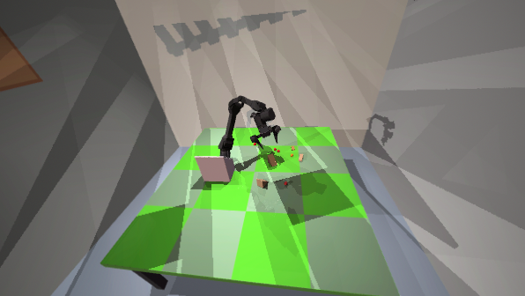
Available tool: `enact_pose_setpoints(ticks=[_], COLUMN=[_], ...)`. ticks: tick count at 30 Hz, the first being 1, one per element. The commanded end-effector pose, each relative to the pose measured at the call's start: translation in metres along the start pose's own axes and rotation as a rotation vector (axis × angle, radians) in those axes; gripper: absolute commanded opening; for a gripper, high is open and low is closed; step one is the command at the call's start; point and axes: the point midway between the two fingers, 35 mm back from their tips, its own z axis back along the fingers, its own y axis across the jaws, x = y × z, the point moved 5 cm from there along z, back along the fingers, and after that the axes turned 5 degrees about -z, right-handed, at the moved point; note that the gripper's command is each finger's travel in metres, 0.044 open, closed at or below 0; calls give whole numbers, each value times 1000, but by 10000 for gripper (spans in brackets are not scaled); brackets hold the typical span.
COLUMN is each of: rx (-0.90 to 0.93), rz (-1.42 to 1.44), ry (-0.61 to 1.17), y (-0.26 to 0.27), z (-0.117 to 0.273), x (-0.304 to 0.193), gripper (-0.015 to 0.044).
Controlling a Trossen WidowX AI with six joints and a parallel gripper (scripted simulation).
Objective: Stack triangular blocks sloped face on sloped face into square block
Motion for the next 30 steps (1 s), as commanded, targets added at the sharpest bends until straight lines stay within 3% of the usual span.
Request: enact_pose_setpoints(ticks=[1, 9, 30], rx=[-60, -210, -217], rz=[101, 243, 245], ry=[121, 355, 358], y=[19, 28, 21], z=[-41, -106, -130], x=[-48, -153, -162], gripper=[440, 440, 440])
